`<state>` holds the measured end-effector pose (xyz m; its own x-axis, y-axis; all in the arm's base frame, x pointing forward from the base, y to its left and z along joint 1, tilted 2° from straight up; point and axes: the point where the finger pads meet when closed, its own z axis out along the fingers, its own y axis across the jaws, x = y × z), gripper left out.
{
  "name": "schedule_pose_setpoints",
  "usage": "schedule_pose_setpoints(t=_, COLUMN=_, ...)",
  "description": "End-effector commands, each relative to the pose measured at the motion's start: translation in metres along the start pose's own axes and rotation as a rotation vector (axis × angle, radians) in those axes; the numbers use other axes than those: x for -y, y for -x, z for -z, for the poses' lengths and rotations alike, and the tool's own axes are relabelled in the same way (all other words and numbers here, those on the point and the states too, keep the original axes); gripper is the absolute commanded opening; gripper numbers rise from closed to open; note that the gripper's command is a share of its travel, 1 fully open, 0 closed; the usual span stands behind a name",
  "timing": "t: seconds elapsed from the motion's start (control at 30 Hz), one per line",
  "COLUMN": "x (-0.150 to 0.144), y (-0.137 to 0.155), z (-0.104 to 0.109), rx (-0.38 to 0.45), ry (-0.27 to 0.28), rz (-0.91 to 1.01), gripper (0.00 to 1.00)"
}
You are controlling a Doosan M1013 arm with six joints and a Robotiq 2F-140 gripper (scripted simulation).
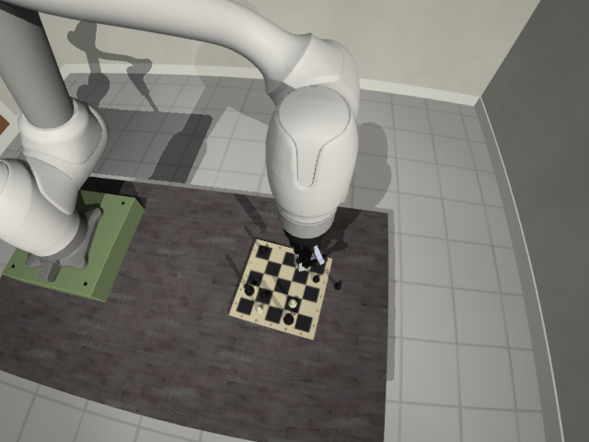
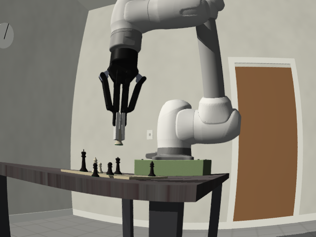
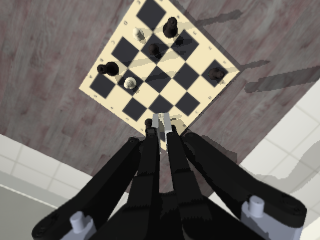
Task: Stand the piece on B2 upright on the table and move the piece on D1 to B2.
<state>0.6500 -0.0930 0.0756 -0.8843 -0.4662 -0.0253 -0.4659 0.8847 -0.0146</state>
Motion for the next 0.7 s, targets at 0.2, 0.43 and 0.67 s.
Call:
schedule_pose_setpoints(t=0.2, x=0.000, y=0.000, z=-0.037, rx=0.000, ry=0.000, rz=0.000, gripper=0.00)
schedule_pose_setpoints(t=0.43, x=0.000, y=0.000, z=-0.061, rx=0.000, ry=0.000, rz=0.000, gripper=0.00)
schedule_pose_setpoints(t=0.67, x=0.000, y=0.000, z=-0.072, rx=0.000, ry=0.000, rz=0.000, gripper=0.00)
